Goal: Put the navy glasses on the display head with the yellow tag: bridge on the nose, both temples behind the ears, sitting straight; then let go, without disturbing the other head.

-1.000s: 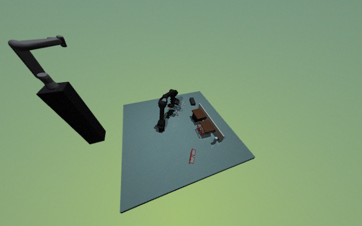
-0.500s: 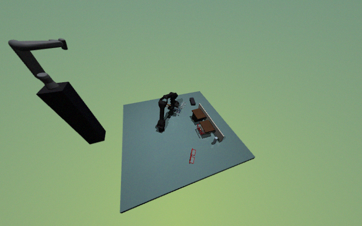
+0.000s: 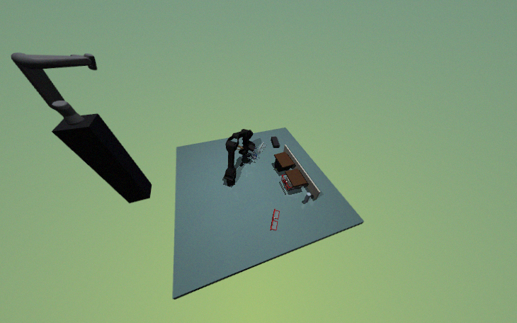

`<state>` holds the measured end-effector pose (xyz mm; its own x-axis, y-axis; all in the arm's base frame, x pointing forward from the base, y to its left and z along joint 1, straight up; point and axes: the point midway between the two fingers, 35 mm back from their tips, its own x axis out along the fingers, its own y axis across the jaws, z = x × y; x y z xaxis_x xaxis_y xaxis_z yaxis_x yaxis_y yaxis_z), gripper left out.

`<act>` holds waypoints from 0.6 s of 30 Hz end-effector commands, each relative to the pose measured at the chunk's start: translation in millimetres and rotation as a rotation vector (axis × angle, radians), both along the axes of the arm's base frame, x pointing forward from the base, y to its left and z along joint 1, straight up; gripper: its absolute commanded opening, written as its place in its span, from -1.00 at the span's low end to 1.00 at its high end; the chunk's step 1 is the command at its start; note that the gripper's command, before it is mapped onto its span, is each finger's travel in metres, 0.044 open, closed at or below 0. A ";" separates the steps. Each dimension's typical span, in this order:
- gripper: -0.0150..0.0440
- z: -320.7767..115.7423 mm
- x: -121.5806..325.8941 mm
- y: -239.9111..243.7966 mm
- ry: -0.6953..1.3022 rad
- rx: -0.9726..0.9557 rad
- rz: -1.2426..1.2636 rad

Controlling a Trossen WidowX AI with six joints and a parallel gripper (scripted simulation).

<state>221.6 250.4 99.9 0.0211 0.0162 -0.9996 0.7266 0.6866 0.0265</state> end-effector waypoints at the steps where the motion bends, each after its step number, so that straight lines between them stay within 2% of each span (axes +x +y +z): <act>1: -0.49 -0.4 -4.0 -0.3 0.003 0.000 -0.003; 18: -0.49 -0.7 -18.0 0.1 0.004 0.000 -0.003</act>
